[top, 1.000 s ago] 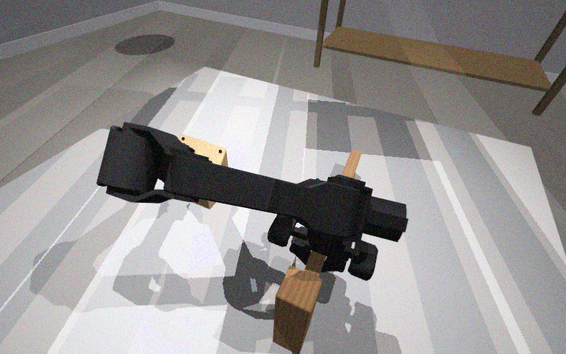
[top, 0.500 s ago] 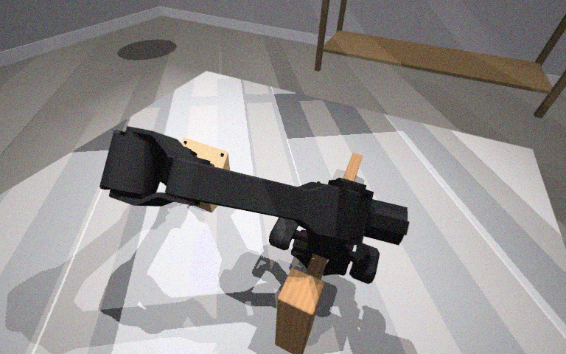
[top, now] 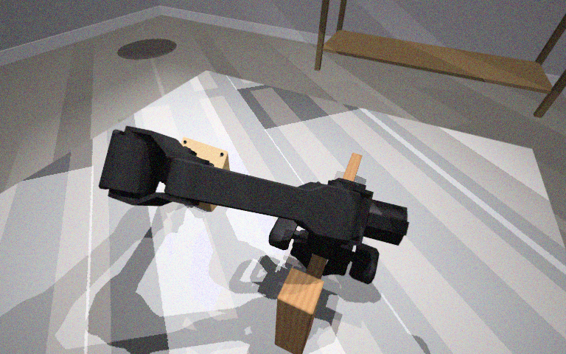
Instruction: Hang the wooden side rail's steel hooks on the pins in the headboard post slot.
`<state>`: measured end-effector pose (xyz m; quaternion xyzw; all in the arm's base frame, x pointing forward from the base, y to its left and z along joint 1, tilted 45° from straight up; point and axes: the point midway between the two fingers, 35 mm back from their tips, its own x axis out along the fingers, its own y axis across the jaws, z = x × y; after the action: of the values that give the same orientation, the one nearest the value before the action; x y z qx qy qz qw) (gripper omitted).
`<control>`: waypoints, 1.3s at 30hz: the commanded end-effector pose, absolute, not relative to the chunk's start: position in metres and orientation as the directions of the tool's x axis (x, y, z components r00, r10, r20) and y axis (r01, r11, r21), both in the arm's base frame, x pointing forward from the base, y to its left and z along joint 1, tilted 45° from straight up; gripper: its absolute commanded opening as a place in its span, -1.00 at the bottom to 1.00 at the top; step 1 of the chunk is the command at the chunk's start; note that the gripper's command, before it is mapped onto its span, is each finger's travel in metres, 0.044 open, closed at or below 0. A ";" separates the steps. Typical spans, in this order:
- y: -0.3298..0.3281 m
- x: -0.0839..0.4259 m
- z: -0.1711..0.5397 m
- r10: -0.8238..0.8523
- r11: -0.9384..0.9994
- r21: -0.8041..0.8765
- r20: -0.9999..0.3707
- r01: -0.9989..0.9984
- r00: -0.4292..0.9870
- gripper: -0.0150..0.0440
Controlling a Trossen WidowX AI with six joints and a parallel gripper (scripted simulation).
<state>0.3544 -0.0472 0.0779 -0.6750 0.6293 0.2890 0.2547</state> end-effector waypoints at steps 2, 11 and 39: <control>-0.045 0.358 0.085 -0.701 -0.091 -0.001 -0.710 -0.996 0.064 -0.49; -0.046 0.358 0.084 -0.701 -0.091 -0.001 -0.710 -0.996 0.064 -0.49; -0.050 0.358 0.081 -0.701 -0.091 -0.001 -0.710 -0.996 0.064 -0.49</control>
<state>0.3564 -0.0500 0.0755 -0.6762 0.6257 0.2920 0.2569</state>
